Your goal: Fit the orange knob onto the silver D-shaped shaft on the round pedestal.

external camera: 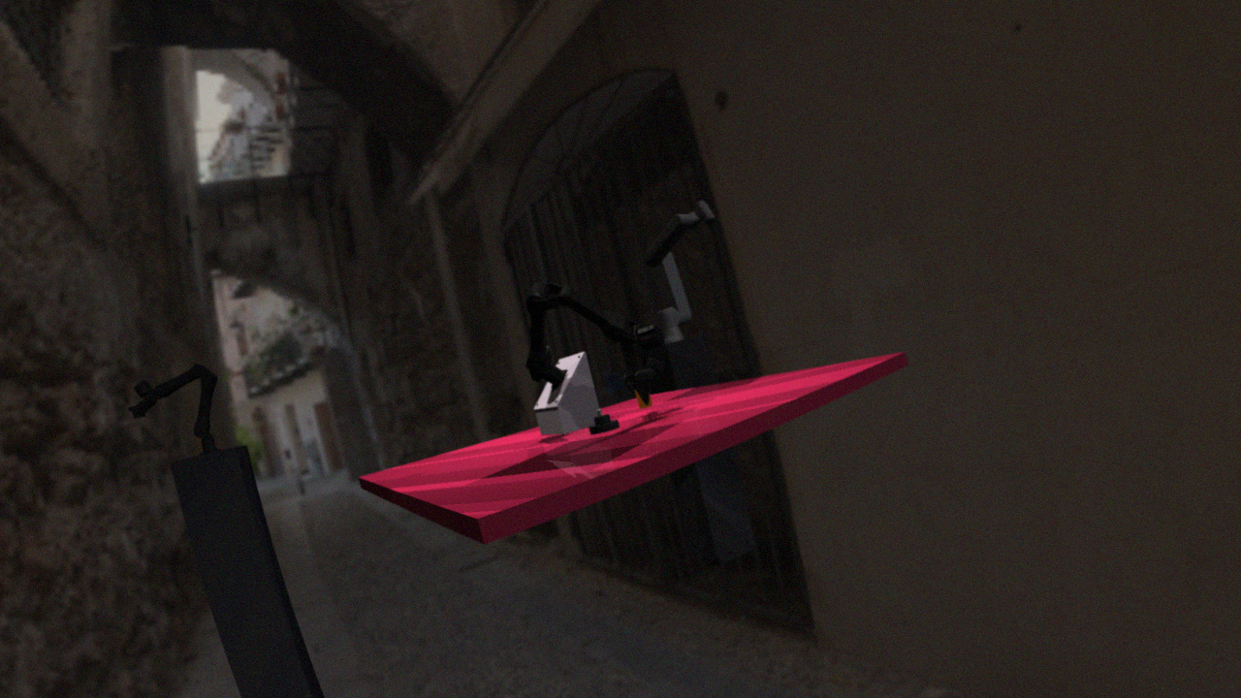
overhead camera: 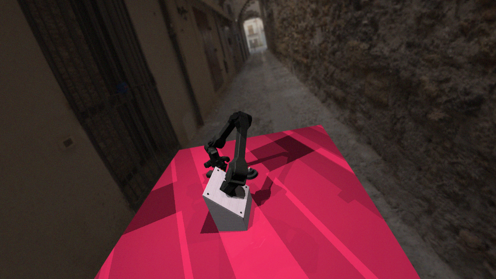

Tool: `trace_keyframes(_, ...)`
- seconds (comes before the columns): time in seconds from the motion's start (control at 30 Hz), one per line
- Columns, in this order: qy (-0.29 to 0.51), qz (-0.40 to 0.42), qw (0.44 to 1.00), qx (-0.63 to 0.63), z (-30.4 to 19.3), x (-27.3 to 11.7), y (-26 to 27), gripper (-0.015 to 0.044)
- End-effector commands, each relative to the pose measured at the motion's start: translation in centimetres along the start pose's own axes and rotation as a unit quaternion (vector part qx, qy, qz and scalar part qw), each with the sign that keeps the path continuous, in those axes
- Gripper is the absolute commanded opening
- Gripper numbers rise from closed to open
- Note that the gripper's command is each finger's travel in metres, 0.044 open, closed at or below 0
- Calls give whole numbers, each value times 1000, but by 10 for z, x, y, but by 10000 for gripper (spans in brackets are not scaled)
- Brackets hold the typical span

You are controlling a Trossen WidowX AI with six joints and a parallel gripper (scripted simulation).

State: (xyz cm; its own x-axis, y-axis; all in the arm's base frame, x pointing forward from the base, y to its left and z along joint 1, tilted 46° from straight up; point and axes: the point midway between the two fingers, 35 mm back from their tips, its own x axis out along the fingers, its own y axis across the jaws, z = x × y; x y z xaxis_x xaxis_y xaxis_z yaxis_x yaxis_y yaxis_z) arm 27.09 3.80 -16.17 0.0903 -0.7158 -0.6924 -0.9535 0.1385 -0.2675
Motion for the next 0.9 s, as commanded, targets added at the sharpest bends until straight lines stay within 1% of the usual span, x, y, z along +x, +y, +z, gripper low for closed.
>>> trace_keyframes(0.0, -7, -3, 1000, 4, 4, -18, -4, 0)
trace_keyframes(0.47, 1, 17, 1000, -4, 1, -111, -1, 0)
trace_keyframes(0.67, 1, 9, 1000, -5, 1, -115, 0, 0)
trace_keyframes(0.87, 0, -52, 999, -7, 0, -124, 3, 0)
